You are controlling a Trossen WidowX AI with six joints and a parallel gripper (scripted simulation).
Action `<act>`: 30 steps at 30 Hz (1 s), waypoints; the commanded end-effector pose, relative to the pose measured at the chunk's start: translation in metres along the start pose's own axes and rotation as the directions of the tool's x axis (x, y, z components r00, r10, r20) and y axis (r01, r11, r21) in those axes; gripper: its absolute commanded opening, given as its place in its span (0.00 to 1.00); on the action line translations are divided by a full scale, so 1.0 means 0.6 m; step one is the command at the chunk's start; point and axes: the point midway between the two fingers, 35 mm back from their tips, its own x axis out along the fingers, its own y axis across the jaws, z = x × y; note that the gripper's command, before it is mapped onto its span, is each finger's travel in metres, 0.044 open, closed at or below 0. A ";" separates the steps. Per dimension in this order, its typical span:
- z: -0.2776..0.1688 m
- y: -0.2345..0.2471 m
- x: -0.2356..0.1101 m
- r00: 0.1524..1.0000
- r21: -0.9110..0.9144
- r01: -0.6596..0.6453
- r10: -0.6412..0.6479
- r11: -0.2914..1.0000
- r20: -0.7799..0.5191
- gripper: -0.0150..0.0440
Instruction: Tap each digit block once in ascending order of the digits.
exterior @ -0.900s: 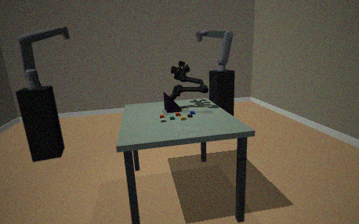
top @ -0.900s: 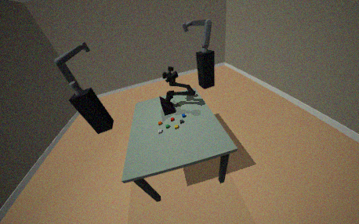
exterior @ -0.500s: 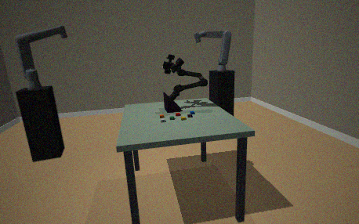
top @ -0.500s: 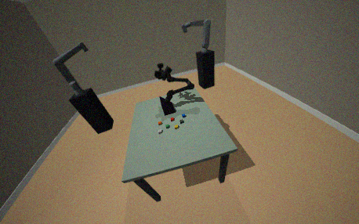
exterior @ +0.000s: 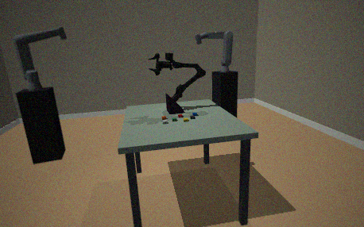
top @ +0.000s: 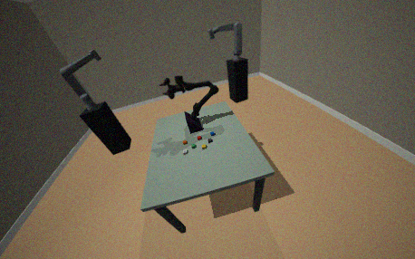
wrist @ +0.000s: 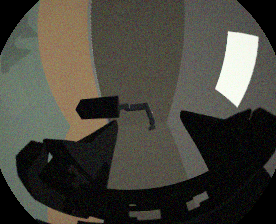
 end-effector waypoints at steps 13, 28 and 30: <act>0.388 0.193 -0.083 0.532 -0.305 -0.650 0.704 0.696 0.470 0.93; 0.505 0.377 -0.278 -0.072 -0.318 -0.948 0.989 -0.028 0.128 0.93; 0.505 0.377 -0.278 -0.072 -0.318 -0.948 0.989 -0.028 0.128 0.93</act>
